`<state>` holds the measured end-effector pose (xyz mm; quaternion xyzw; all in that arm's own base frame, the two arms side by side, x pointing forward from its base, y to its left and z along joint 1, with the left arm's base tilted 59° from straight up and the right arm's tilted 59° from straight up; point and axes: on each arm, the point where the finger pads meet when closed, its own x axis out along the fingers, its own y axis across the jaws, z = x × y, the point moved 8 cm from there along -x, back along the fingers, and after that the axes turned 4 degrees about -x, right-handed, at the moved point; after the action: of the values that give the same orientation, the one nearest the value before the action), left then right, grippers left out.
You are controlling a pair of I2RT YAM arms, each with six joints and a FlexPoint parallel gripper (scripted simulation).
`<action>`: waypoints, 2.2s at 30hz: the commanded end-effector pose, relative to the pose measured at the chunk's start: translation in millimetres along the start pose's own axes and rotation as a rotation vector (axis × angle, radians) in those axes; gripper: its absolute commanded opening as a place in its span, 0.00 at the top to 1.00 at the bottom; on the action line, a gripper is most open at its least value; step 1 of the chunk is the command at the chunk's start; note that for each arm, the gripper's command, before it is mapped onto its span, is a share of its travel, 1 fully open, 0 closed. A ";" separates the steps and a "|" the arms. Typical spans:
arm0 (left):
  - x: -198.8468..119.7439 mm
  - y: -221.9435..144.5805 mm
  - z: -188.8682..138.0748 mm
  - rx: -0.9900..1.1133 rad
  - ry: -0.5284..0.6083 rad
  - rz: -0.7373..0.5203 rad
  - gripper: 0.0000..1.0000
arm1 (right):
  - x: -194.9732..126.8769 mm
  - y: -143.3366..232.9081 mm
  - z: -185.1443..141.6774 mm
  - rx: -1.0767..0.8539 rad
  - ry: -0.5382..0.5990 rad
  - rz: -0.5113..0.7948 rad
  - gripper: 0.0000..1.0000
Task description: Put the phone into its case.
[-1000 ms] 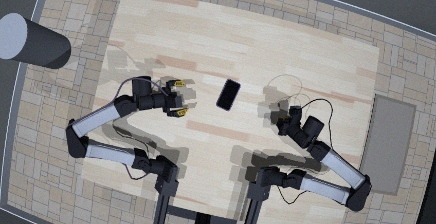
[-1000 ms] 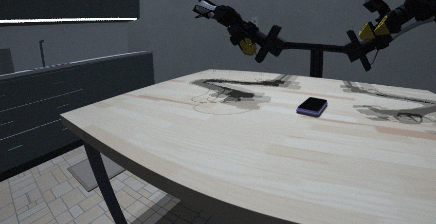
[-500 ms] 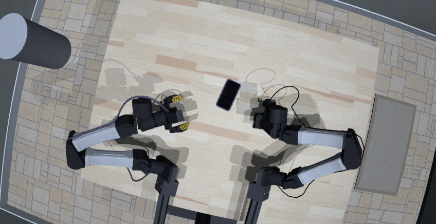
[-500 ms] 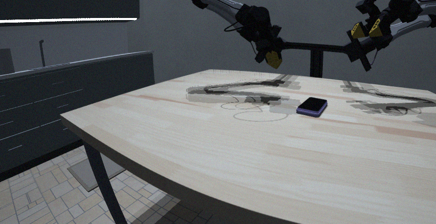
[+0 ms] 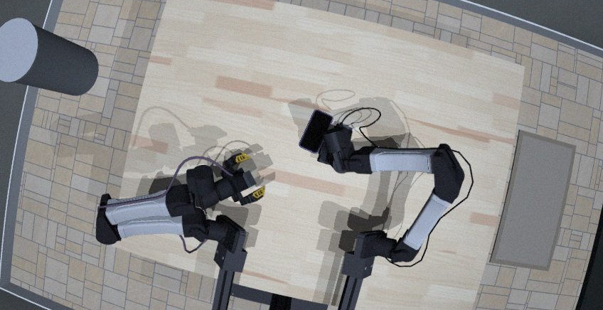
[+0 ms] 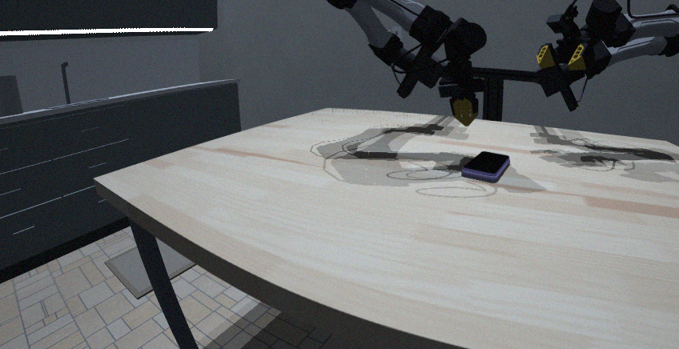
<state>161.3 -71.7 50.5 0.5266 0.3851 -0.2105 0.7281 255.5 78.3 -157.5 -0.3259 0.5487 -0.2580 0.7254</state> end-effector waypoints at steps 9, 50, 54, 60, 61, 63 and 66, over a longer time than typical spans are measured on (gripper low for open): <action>-2.4 -26.7 -23.8 -0.099 -0.027 0.098 0.00 | 29.0 62.0 -0.6 0.062 0.128 -0.133 1.00; -2.3 -27.1 -24.6 -0.093 -0.021 0.089 0.00 | 67.8 68.4 -0.8 0.104 0.124 -0.099 0.64; -2.3 -27.1 -24.6 -0.093 -0.021 0.089 0.00 | 73.3 67.3 0.0 0.105 0.121 -0.088 0.64; -2.3 -27.1 -24.6 -0.093 -0.021 0.089 0.00 | 80.9 64.2 -1.1 0.106 0.118 -0.081 0.64; -2.3 -27.1 -24.6 -0.093 -0.021 0.089 0.00 | 82.1 63.9 -1.5 0.106 0.119 -0.077 0.64; -2.3 -27.1 -24.6 -0.093 -0.021 0.089 0.00 | 82.1 63.9 -1.5 0.106 0.119 -0.077 0.64; -2.3 -27.1 -24.6 -0.093 -0.021 0.089 0.00 | 85.9 62.7 -2.4 0.107 0.121 -0.068 0.64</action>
<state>131.7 -57.6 31.9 0.5071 0.3647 -0.1666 0.7630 274.8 68.2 -251.2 -0.3036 0.5647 -0.3299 0.6929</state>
